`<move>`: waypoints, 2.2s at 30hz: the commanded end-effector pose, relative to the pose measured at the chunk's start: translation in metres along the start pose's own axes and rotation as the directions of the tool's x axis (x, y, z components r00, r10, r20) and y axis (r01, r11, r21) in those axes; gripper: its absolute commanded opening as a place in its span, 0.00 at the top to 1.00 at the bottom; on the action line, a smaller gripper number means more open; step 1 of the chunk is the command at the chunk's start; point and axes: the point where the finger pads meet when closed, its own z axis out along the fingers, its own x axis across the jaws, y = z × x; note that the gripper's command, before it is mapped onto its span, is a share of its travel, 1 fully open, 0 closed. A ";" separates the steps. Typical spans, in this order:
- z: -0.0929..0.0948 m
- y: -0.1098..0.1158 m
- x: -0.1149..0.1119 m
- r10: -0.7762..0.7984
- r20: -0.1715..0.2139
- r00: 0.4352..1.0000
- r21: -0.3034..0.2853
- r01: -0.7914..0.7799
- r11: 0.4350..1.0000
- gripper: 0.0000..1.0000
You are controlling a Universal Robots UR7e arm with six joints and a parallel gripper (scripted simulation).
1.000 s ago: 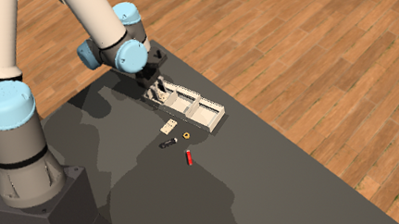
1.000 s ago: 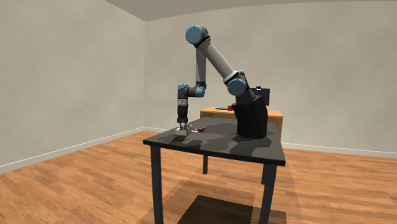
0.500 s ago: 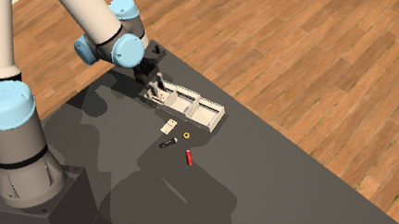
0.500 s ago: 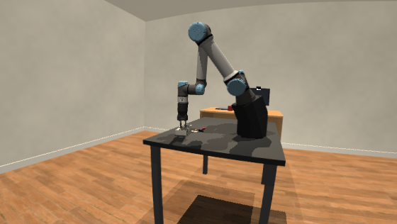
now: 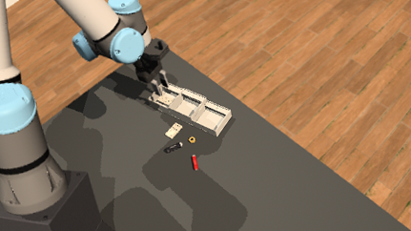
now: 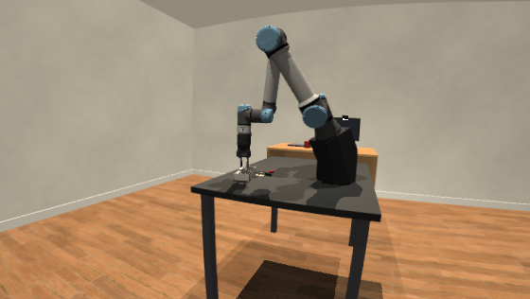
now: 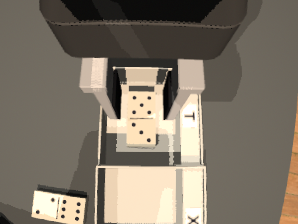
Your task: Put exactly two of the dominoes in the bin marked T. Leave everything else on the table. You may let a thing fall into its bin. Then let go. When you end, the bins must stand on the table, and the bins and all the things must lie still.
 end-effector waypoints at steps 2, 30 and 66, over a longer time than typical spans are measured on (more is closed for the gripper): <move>-0.009 0.000 0.000 0.000 0.000 1.000 0.000 0.000 1.000 0.00; -0.105 0.000 0.000 0.000 0.000 1.000 0.000 0.000 1.000 0.00; -0.135 0.000 0.000 0.000 0.000 1.000 0.000 0.000 1.000 0.00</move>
